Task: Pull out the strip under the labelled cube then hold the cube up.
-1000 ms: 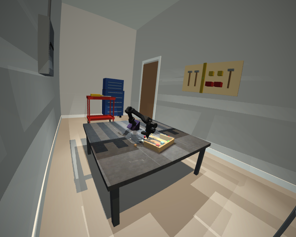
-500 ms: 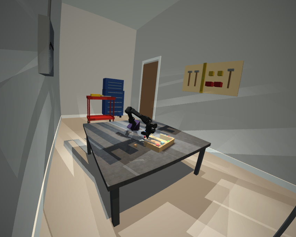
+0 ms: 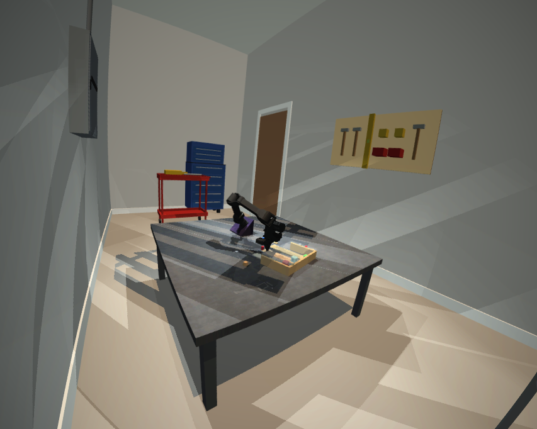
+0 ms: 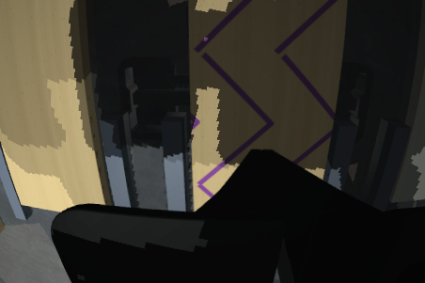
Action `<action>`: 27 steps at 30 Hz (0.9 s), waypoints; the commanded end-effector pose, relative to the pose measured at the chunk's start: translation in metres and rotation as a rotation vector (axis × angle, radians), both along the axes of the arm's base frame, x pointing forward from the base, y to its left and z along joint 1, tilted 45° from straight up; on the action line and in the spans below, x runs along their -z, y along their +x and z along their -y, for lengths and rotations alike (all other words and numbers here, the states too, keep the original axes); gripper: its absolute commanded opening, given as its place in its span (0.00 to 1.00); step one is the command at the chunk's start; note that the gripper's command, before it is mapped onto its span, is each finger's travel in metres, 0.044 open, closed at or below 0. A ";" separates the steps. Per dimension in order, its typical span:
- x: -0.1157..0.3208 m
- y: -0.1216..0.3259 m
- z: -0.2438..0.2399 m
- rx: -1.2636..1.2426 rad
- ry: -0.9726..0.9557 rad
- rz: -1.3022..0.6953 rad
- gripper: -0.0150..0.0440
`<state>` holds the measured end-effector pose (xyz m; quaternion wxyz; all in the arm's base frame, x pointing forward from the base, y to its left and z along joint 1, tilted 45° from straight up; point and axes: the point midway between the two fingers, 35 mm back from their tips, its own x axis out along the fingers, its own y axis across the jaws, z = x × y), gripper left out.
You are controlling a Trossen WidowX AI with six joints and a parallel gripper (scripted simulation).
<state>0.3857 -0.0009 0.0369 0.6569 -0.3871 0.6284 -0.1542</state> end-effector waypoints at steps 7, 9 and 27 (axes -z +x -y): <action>0.001 0.001 0.001 -0.001 -0.003 0.001 0.25; 0.001 0.001 0.002 -0.001 -0.003 0.001 0.25; 0.002 0.003 0.002 -0.001 -0.003 0.001 0.25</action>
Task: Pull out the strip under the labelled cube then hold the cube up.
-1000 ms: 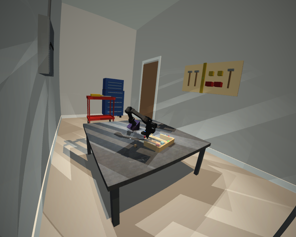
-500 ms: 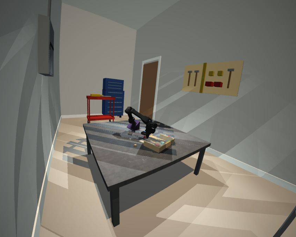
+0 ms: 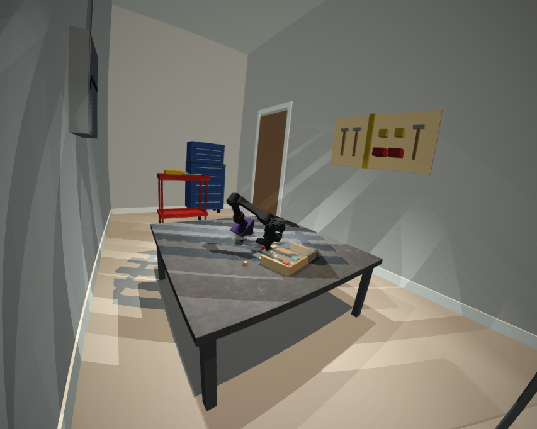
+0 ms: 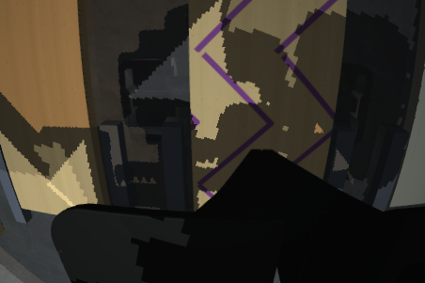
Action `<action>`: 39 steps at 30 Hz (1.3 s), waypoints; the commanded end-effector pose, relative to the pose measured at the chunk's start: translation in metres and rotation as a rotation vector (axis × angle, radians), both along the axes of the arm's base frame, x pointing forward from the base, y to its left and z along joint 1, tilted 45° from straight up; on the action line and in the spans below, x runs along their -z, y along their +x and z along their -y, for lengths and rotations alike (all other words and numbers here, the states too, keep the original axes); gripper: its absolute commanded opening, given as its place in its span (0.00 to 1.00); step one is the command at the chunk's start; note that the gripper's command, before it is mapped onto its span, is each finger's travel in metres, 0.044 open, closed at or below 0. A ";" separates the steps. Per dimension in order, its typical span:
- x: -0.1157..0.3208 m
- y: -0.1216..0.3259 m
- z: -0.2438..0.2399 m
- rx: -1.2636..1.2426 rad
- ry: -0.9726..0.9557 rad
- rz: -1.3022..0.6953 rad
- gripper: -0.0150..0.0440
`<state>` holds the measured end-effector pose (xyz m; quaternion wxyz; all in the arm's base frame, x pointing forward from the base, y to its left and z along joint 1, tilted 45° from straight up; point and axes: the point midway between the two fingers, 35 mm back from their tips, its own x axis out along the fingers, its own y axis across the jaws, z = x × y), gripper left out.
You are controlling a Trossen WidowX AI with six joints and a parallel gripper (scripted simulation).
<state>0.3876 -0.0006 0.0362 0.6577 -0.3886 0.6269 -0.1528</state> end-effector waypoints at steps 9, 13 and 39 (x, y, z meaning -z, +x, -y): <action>0.002 -0.001 0.004 0.004 -0.003 -0.001 0.25; 0.002 -0.007 0.006 0.004 -0.003 -0.001 0.25; -0.001 -0.045 0.019 0.004 -0.004 -0.003 0.25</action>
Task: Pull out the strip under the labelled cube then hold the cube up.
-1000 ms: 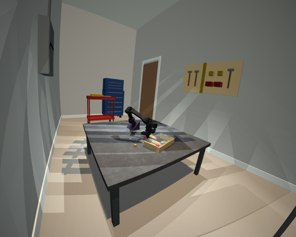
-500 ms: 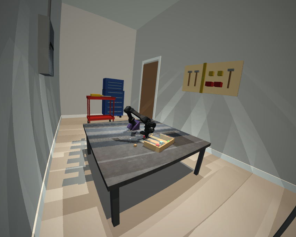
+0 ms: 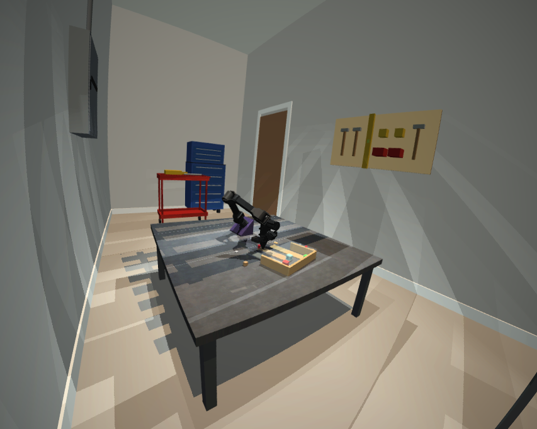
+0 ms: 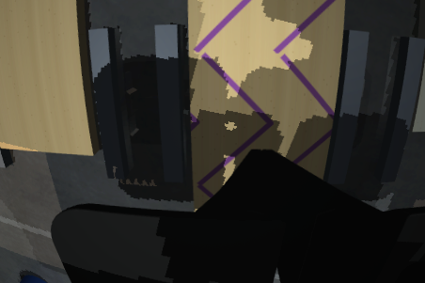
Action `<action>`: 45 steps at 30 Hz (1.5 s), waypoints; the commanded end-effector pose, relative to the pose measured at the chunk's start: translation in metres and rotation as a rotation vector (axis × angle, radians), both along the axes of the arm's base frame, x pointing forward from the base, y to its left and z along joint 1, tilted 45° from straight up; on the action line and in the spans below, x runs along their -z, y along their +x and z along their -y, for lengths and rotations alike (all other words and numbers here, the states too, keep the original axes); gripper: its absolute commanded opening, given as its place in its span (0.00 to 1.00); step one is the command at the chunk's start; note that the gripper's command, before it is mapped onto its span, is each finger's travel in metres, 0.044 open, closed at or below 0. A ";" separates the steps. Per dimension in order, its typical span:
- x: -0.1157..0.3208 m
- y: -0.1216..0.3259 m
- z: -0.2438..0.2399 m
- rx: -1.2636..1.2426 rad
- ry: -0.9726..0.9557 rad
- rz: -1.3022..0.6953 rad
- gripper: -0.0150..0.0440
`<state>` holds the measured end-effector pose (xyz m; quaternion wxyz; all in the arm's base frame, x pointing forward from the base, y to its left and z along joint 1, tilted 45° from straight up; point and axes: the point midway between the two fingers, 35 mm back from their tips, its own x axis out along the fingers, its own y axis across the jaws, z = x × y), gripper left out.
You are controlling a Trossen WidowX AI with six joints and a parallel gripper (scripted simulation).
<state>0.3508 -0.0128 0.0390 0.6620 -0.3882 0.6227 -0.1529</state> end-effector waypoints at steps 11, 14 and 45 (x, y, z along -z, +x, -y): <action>0.001 -0.024 0.012 0.008 -0.007 -0.015 0.25; 0.001 -0.028 0.013 0.008 -0.007 -0.016 0.25; -0.003 -0.072 0.028 0.008 -0.008 -0.018 0.25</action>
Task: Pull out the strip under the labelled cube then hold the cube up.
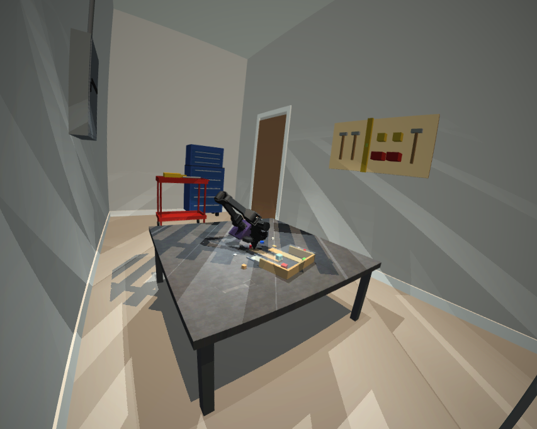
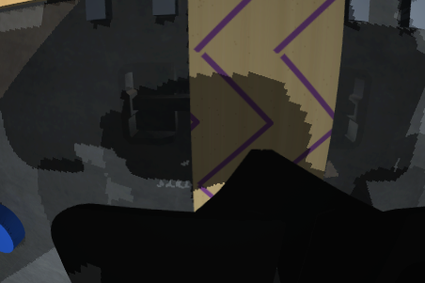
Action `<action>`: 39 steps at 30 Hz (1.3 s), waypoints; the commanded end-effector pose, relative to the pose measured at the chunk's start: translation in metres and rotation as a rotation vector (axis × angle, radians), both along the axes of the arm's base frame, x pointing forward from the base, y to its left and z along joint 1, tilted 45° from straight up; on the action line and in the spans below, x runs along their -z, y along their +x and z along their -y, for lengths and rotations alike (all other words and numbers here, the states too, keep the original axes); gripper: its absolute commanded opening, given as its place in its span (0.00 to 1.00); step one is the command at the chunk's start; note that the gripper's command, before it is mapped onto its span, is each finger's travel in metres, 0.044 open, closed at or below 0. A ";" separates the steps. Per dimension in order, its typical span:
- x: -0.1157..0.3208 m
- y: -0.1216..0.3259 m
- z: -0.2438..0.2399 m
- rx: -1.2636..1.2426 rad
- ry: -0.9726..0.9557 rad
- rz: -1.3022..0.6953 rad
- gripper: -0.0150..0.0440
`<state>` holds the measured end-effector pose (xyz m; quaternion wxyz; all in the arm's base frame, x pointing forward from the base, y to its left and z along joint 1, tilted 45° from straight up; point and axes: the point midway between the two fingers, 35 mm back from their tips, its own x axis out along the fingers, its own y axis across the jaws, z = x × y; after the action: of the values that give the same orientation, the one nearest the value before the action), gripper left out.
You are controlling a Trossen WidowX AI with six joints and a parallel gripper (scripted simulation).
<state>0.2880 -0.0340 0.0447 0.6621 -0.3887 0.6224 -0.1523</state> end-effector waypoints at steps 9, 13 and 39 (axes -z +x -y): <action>0.001 -0.023 0.011 0.009 -0.008 -0.019 0.25; 0.001 -0.029 0.013 0.009 -0.008 -0.019 0.25; -0.003 -0.065 0.025 0.009 -0.009 -0.021 0.25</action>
<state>0.2339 -0.0527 0.0504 0.6633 -0.3887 0.6211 -0.1522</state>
